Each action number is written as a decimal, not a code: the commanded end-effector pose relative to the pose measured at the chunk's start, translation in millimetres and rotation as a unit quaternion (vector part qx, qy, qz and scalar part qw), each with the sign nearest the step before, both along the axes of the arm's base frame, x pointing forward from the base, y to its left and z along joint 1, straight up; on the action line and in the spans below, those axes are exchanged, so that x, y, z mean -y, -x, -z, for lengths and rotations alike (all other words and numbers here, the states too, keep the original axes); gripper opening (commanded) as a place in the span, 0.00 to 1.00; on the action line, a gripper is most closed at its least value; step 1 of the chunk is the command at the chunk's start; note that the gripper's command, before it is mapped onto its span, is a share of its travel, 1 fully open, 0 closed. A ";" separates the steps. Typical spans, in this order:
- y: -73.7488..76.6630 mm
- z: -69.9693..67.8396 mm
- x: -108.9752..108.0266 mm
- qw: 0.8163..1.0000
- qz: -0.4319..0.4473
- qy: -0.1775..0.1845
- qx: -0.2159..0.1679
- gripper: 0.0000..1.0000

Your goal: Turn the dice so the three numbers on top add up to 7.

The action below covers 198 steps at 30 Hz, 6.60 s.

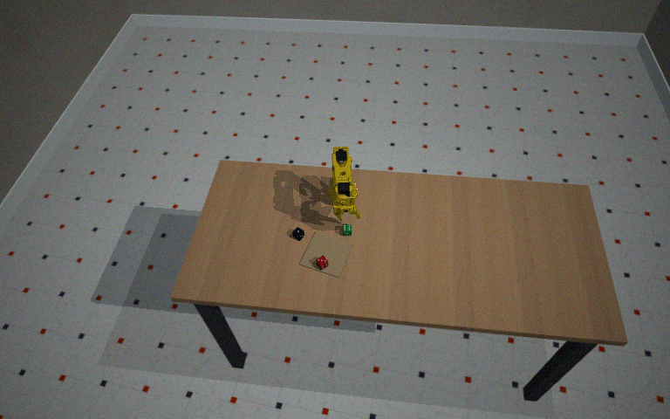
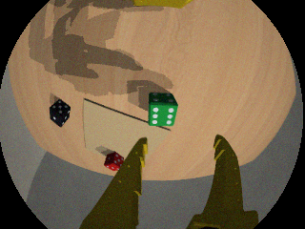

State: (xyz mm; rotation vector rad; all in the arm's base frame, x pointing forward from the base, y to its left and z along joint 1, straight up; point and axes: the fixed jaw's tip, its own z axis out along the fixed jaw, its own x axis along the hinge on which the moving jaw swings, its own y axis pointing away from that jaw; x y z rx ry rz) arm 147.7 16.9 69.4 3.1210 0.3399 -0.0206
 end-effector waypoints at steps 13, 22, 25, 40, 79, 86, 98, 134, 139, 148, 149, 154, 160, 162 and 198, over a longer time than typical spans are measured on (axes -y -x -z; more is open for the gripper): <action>-4.5 -7.7 0.3 0.999 0.030 -0.005 0.024 0.36; -3.9 -7.3 -0.5 0.996 0.085 -0.006 0.024 0.36; -3.8 -7.2 -0.6 0.995 0.093 -0.006 0.024 0.36; -1.7 -5.7 -3.8 0.966 0.259 -0.008 0.023 0.36; 2.4 -0.4 -21.3 0.648 0.761 -0.013 0.014 0.35; 2.0 0.7 -25.9 0.537 0.844 -0.013 0.010 0.35; 0.7 2.3 -32.0 0.372 0.928 -0.013 0.006 0.35; -4.2 5.3 -42.2 0.006 1.000 -0.011 -0.004 0.35; -4.5 5.5 -42.7 -0.017 1.000 -0.011 -0.004 0.35; -4.8 5.7 -43.0 -0.034 0.999 -0.011 -0.005 0.35; -4.8 5.7 -43.0 -0.036 0.999 -0.011 -0.005 0.35; -4.9 5.7 -43.1 -0.039 0.999 -0.011 -0.005 0.35; -4.9 5.7 -43.1 -0.040 0.999 -0.011 -0.005 0.35; -1.4 7.6 -45.7 -0.041 0.999 -0.004 -0.003 0.35; -3.2 22.2 -46.4 -0.041 0.999 -0.004 -0.003 0.35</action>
